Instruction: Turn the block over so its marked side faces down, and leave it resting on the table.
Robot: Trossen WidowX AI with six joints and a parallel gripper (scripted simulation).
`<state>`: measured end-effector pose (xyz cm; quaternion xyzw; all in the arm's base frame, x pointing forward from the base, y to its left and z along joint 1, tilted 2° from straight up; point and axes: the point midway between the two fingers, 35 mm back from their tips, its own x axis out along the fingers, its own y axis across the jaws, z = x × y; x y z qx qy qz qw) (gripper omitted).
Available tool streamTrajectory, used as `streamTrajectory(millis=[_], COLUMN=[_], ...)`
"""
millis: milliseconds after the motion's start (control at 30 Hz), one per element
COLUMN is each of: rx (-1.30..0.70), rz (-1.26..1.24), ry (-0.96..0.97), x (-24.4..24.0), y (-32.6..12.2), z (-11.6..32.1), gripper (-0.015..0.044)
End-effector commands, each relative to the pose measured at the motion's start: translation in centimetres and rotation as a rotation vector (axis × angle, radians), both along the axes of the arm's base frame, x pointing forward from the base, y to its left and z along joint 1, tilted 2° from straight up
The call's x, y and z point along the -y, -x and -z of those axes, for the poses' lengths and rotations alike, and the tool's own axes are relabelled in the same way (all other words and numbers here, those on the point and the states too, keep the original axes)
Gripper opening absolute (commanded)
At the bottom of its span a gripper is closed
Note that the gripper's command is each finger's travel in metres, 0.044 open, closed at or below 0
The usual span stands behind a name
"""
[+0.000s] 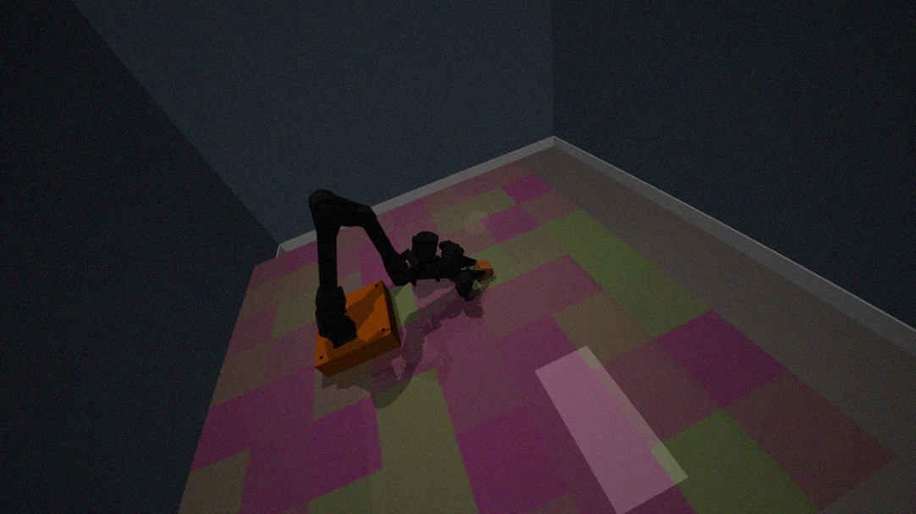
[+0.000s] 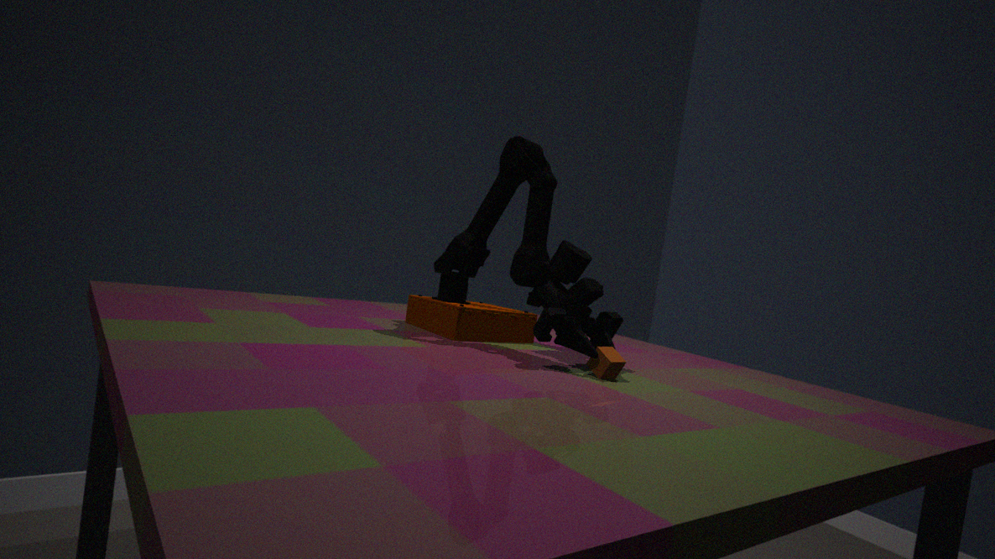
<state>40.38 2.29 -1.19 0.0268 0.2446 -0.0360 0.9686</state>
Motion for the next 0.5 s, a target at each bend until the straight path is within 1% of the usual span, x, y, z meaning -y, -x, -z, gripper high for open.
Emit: streamTrajectory(millis=[0,167,467], rx=[0.0,0.0,0.0], rz=[0.002,0.002,0.002], ry=[0.006,0.006,0.006], x=[0.06,0.06,0.06], y=[0.02,0.02,0.02], z=[0.01,0.01,0.01], gripper=[0.0315,0.044,0.044])
